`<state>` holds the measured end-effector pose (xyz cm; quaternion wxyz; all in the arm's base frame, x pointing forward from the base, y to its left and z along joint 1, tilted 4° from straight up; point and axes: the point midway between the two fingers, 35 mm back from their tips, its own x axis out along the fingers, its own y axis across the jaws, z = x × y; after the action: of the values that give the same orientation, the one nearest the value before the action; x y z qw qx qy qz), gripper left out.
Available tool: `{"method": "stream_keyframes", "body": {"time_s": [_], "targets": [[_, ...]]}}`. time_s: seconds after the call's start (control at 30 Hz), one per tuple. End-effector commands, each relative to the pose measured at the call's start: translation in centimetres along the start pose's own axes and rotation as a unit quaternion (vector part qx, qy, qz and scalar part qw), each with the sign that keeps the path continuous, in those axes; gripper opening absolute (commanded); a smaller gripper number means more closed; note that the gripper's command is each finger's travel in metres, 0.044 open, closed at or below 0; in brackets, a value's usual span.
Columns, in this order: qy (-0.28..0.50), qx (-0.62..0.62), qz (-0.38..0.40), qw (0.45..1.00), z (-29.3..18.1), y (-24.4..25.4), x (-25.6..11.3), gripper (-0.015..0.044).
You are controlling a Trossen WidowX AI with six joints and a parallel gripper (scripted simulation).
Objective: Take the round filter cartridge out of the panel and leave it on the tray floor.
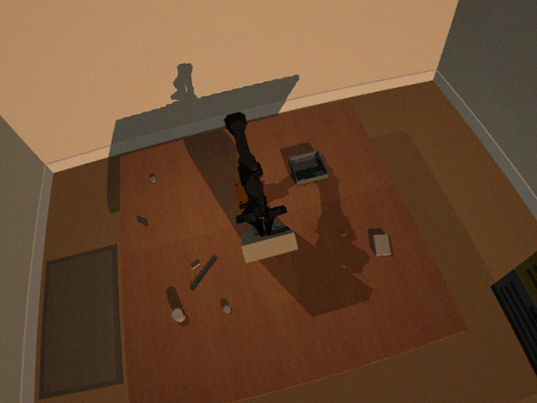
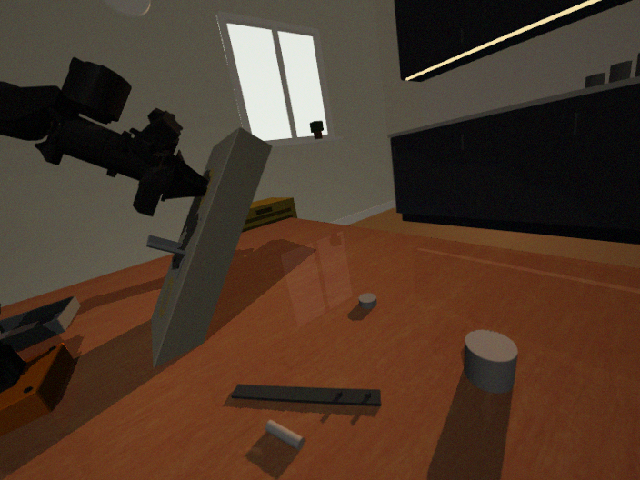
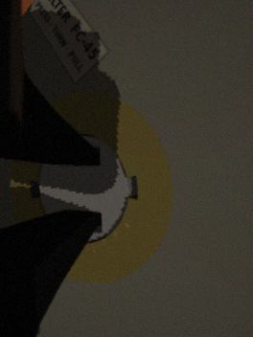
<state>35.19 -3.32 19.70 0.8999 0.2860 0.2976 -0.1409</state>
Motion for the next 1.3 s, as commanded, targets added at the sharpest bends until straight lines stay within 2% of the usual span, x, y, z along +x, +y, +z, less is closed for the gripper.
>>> {"method": "stream_keyframes", "body": {"time_s": [0.0,0.17,0.23,0.37,0.73,1.27], "targets": [[-0.001,0.0,0.0,1.0,0.02,0.03,-0.01,0.0077],[-0.001,0.0,0.0,1.0,0.02,0.03,-0.01,0.0044],[-0.001,0.0,0.0,1.0,0.02,0.03,-0.01,0.0],[0.001,-0.025,0.001,1.0,-0.03,0.03,0.26,0.0],[0.002,-0.215,0.001,0.977,-0.08,0.04,0.58,0.0],[0.001,-0.475,0.002,0.88,-0.08,0.04,0.68,0.0]]}}
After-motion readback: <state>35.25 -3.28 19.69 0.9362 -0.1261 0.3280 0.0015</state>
